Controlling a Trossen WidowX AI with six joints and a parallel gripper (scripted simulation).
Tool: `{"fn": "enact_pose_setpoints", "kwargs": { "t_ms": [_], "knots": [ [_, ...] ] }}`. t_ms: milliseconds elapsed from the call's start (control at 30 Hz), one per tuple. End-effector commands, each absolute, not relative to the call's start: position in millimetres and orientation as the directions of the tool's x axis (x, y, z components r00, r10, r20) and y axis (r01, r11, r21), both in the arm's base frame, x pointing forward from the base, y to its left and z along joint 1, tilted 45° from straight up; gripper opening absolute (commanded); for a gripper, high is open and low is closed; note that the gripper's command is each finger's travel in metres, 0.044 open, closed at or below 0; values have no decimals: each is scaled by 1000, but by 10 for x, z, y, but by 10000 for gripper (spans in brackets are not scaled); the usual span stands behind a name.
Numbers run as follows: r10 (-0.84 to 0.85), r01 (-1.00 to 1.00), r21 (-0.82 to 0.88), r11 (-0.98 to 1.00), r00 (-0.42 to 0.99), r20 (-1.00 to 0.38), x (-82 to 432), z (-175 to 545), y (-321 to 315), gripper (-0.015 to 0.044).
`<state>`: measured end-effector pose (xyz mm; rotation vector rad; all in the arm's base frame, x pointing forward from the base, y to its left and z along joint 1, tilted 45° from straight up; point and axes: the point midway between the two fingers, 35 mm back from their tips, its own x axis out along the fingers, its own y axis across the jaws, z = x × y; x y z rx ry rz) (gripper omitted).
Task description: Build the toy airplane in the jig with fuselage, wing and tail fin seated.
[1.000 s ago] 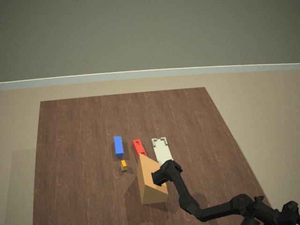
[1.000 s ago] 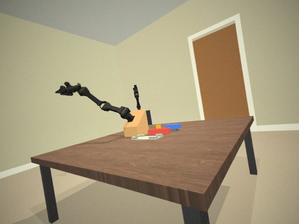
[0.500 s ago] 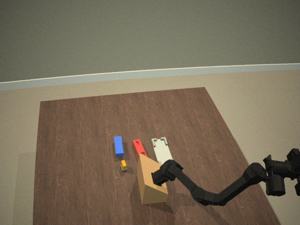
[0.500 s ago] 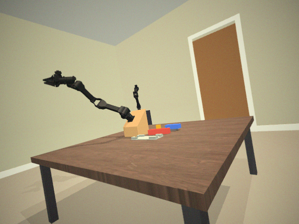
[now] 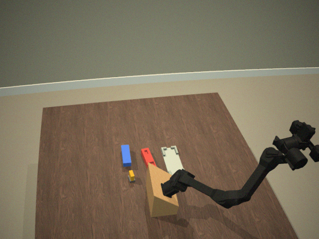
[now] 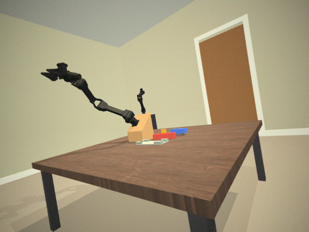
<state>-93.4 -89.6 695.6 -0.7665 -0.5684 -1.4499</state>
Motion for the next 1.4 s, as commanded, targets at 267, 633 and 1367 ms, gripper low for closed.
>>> {"fn": "enact_pose_setpoints", "kwargs": {
  "t_ms": [267, 633, 1367],
  "knots": [
    [-647, 897, -377, 231, 431, 628, 950, 6685, -980, 440],
    [-581, 704, -522, 482, 703, 411, 2312, 5997, -795, 440],
    [-463, 184, -617, 766, 822, -331, 4131, 3260, -86, 440]
  ]
}}
